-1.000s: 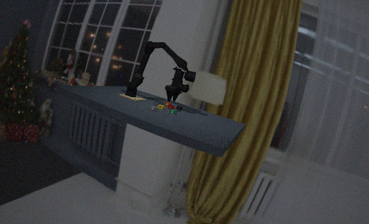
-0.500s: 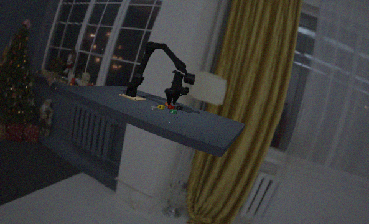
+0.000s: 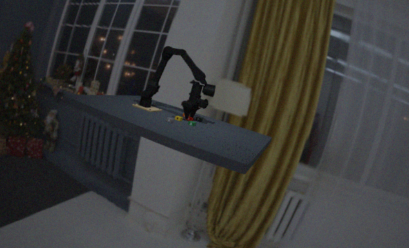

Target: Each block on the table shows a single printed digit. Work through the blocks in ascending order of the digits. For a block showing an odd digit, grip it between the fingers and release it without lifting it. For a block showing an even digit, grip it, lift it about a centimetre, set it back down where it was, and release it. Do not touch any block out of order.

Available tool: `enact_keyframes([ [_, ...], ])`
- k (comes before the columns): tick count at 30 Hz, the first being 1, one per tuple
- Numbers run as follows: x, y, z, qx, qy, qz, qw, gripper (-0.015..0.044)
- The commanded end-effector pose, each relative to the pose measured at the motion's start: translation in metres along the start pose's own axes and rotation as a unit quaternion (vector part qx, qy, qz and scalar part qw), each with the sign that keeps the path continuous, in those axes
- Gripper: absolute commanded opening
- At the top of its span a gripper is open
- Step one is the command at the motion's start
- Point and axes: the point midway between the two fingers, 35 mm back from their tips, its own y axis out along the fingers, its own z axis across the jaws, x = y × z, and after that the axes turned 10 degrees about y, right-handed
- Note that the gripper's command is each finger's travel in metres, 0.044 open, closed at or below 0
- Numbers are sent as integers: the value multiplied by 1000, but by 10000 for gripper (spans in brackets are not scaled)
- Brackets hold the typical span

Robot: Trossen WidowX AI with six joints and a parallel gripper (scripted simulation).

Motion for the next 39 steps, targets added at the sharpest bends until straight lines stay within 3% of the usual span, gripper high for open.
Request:
enact_keyframes([
  [1,0,1,0,-1,3,1,1000,216],
  [5,0,1,0,-1,3,1,1000,120],
  [39,0,-8,0,-1,3,1,1000,120],
])
